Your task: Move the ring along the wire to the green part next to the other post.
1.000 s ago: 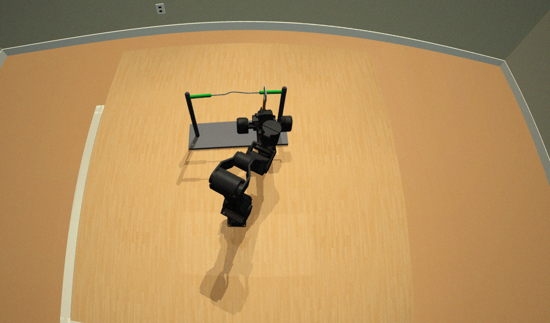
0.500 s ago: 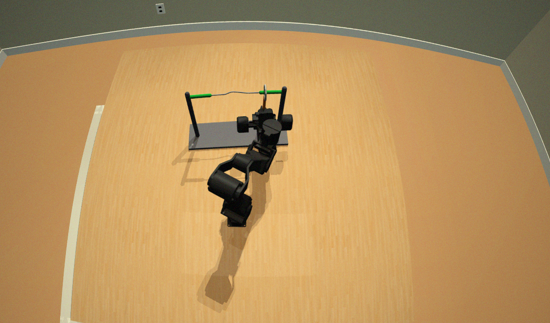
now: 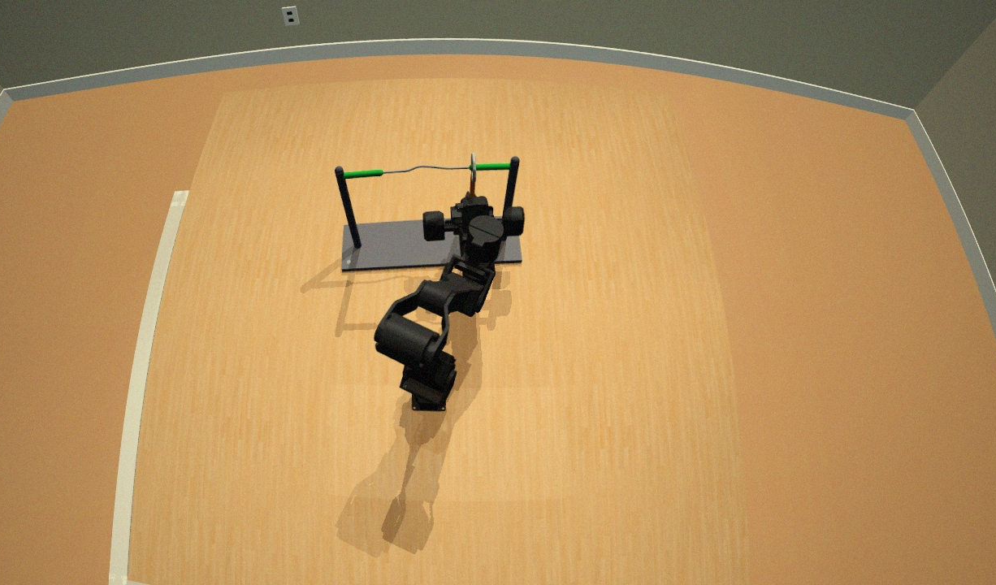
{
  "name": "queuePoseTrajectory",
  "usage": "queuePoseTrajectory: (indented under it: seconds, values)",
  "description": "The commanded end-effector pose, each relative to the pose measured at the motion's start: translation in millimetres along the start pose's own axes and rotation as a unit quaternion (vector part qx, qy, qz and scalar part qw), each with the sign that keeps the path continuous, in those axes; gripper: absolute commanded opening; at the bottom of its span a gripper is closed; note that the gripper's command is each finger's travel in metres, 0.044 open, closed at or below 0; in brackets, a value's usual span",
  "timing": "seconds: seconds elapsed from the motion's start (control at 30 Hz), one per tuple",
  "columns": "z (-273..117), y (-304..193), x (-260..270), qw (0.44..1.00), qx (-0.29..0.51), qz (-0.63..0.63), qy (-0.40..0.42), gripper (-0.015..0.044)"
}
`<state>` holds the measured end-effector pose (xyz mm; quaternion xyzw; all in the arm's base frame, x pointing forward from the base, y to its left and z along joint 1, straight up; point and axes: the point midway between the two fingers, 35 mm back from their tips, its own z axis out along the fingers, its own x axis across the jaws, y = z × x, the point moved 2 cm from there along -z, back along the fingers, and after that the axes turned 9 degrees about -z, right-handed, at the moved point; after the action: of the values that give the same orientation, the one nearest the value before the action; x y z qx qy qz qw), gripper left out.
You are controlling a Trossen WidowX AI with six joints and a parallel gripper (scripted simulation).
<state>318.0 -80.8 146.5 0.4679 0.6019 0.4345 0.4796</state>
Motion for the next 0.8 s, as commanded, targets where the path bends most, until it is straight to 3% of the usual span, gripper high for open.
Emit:
queuePoseTrajectory:
  seconds: [0.0, 0.77]
  values:
    - [-0.2, 1.4, 3.4, 1.0, -0.001, 0.002, -0.001, -0.015]
    - [0.4, 5.3, 24.9, 1.0, 0.002, 0.0, -0.011, -0.015]
